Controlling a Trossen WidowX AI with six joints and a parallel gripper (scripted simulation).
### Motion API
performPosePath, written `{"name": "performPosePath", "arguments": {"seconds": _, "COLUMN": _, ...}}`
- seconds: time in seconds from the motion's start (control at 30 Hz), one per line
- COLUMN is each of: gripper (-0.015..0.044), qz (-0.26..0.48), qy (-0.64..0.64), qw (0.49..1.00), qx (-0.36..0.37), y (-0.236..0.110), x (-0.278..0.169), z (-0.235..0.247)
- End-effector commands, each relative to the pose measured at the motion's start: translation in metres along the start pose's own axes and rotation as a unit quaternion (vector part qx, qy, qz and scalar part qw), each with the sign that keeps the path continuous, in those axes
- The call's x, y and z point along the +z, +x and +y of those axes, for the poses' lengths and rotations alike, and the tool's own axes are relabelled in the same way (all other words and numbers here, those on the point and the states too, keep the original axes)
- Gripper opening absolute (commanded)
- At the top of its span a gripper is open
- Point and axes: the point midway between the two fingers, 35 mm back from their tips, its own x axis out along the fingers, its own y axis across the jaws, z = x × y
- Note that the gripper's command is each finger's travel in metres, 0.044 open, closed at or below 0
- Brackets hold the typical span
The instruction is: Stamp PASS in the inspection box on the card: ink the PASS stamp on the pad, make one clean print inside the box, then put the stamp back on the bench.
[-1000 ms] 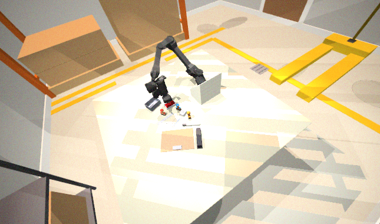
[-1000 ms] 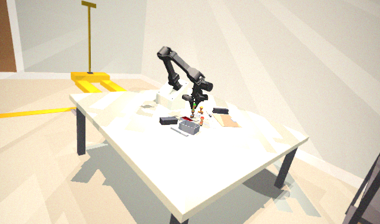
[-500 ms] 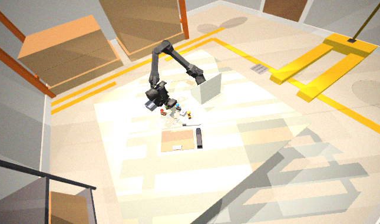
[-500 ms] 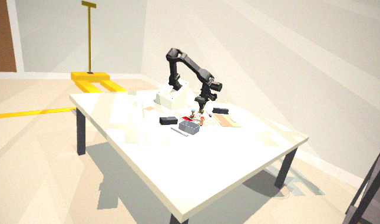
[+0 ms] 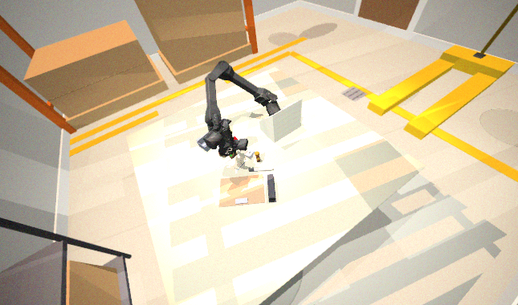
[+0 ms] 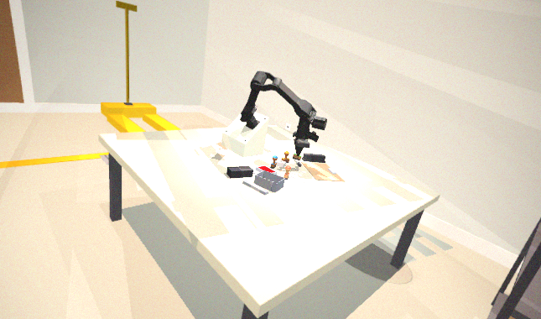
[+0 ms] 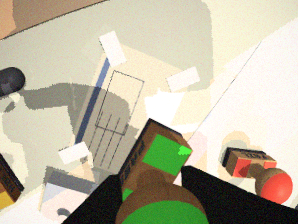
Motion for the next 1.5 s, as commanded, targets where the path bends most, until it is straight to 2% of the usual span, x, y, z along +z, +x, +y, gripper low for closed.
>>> {"name": "performPosePath", "arguments": {"seconds": 0.0, "gripper": 0.0, "qz": 0.001, "qy": -0.067, "qw": 0.998, "qx": 0.001, "y": 0.001, "x": 0.014, "z": 0.012}}
{"name": "performPosePath", "arguments": {"seconds": 1.47, "gripper": 0.0, "qz": -0.001, "qy": -0.069, "qw": 0.998, "qx": 0.001, "y": 0.027, "x": 0.016, "z": 0.012}}
